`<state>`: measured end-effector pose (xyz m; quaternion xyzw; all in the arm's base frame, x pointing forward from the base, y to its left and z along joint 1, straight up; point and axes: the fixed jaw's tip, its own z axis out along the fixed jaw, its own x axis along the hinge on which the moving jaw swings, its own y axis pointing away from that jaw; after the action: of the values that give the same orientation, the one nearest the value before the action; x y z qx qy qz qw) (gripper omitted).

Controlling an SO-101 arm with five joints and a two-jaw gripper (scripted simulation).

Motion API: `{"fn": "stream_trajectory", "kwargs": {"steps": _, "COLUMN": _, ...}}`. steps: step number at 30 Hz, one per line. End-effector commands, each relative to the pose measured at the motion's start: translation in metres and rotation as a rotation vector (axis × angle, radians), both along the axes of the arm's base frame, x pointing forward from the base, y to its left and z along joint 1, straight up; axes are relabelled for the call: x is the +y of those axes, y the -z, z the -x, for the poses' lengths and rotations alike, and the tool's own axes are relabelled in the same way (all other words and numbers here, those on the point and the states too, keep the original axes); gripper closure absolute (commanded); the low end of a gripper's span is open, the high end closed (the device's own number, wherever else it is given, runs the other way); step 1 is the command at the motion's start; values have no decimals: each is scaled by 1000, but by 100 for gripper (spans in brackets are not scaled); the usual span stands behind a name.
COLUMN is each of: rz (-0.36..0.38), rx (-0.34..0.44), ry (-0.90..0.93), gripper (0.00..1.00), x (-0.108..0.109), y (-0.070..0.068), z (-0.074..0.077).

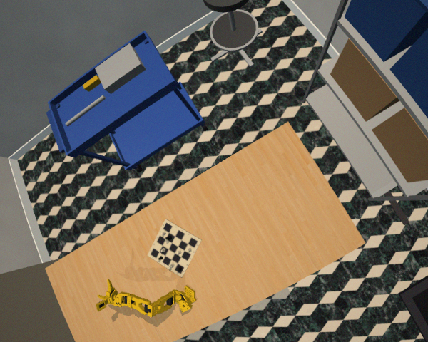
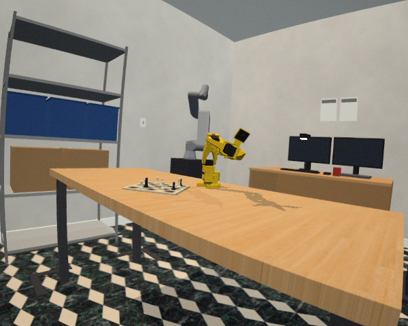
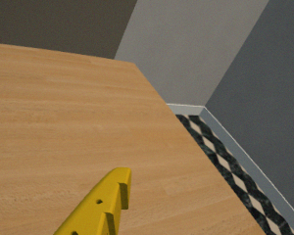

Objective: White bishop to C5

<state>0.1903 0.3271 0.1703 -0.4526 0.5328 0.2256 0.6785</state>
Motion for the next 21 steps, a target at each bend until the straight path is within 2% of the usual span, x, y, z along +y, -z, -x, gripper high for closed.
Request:
{"fn": "stream_trajectory", "kwargs": {"steps": 1, "rz": -18, "rx": 2, "ry": 26, "gripper": 2, "x": -8, "y": -14, "z": -6}}
{"fn": "stream_trajectory", "kwargs": {"steps": 6, "rz": -13, "rx": 30, "ry": 84, "gripper": 5, "x": -27, "y": -28, "z": -20}}
{"fn": "stream_trajectory", "kwargs": {"steps": 8, "rz": -13, "rx": 30, "ry": 84, "gripper": 5, "x": -27, "y": -28, "z": -20}}
{"fn": "stream_trajectory", "kwargs": {"steps": 14, "rz": 9, "rx": 87, "ry": 178, "gripper": 11, "x": -59, "y": -42, "z": -37}}
{"fn": "stream_trajectory", "kwargs": {"steps": 21, "rz": 22, "rx": 131, "ry": 250, "gripper": 15, "x": -85, "y": -51, "z": -46}}
